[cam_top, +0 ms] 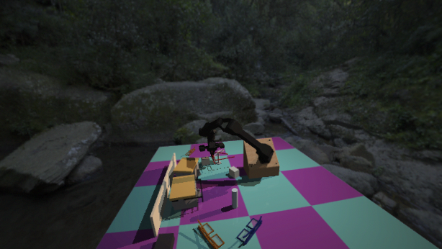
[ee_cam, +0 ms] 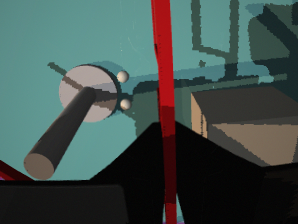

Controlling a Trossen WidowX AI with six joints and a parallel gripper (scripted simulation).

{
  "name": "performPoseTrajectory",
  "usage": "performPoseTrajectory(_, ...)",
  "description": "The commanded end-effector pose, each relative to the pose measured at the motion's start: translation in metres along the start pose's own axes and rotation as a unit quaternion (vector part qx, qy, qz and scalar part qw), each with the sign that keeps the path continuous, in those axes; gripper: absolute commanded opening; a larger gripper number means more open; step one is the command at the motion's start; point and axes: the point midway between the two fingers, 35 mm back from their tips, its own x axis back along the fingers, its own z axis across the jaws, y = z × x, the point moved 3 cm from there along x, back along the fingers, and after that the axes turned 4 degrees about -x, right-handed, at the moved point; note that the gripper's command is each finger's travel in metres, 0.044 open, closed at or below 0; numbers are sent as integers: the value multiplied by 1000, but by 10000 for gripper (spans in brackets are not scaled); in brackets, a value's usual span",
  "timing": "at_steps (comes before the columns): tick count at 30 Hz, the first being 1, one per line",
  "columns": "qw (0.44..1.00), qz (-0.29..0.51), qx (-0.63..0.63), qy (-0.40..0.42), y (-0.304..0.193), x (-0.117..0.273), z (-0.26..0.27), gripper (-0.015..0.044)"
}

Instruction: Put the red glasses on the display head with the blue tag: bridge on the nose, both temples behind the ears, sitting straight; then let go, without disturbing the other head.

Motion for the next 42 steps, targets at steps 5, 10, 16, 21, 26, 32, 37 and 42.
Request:
performPoseTrajectory(5,1000,-2,-1,0,7,-2,-5,0)
performPoseTrajectory(10,1000,-2,-1,0,8,-2,-6,0)
performPoseTrajectory(16,1000,-3,-1,0,13,-2,-9,0)
performPoseTrajectory(21,1000,-3,-1,0,17,-2,-12,0)
performPoseTrajectory(26,1000,-3,-1,0,22,-2,-14,0)
performPoseTrajectory(32,1000,-3,-1,-1,27,-2,-16,0)
performPoseTrajectory(37,1000,-3,-1,0,31,-2,-18,0)
performPoseTrajectory(42,1000,-3,-2,0,35,-2,-19,0)
